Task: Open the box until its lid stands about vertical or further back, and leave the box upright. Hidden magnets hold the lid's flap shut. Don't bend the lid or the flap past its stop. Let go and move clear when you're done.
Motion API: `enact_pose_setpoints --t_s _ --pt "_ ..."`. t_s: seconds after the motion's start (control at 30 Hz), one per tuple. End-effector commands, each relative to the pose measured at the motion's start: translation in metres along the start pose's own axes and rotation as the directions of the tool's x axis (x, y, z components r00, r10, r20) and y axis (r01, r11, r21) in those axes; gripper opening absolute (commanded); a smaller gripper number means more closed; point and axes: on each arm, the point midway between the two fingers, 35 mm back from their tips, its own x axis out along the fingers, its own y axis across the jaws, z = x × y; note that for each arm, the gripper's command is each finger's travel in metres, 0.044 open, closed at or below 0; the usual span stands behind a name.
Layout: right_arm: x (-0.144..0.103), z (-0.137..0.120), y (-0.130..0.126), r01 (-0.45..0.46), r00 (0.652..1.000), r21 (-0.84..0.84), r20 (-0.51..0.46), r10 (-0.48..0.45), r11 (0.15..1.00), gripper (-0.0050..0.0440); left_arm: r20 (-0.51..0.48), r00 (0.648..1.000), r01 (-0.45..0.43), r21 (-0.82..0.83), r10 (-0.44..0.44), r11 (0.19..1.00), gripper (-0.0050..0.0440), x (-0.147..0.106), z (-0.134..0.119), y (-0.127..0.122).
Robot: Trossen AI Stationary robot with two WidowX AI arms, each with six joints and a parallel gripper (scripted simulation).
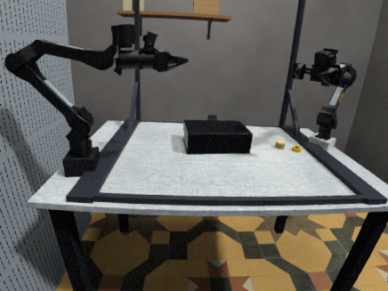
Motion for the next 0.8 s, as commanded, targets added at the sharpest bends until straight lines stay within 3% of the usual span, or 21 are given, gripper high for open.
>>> enact_pose_setpoints --t_s 0.0,0.53,0.77 --pt "-0.001 0.008 0.000 0.000 1.000 0.000 0.019 0.000 1.000 0.0440 0.016 1.000 0.000 0.000 0.000 1.000 0.0440 -0.001 0.007 0.000" --pt "-0.001 0.008 0.000 0.000 1.000 0.000 0.019 0.000 1.000 0.0440 0.016 1.000 0.000 0.000 0.000 1.000 0.0440 -0.001 0.007 0.000" --pt "0.033 0.013 0.005 0.006 1.000 0.015 -0.019 -0.005 1.000 0.0440 -0.045 0.998 0.051 -0.026 -0.052 0.998 0.0272 0.013 -0.023 -0.026"
